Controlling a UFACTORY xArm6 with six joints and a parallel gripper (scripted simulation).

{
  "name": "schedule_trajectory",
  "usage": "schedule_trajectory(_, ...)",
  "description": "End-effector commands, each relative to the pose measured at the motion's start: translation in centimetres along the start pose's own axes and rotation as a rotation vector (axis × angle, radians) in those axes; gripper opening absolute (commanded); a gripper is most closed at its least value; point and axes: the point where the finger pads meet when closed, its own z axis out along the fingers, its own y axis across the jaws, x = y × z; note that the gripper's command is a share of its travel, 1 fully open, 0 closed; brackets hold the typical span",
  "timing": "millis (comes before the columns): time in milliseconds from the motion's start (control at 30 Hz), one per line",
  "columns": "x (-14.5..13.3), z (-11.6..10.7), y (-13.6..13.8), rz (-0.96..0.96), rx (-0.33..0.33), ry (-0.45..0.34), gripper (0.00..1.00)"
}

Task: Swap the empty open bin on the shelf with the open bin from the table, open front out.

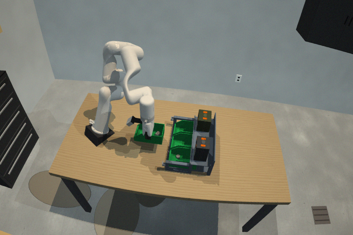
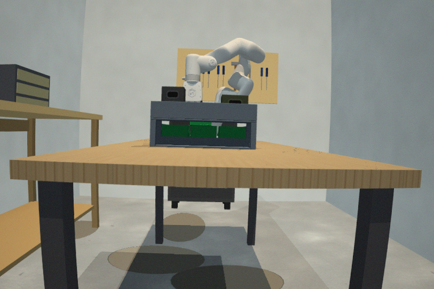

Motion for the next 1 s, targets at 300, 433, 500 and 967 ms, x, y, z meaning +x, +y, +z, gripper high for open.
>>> schedule_trajectory(300, -0.1, -0.1, -0.1, 0.0, 0.002, -0.003, 0.0)
schedule_trajectory(433, -0.1, 0.1, -0.1, 0.0, 0.002, -0.003, 0.0)
schedule_trajectory(500, -0.1, 0.3, -0.1, 0.0, 0.002, -0.003, 0.0)
schedule_trajectory(967, -0.1, 3.0, -0.1, 0.0, 0.002, -0.003, 0.0)
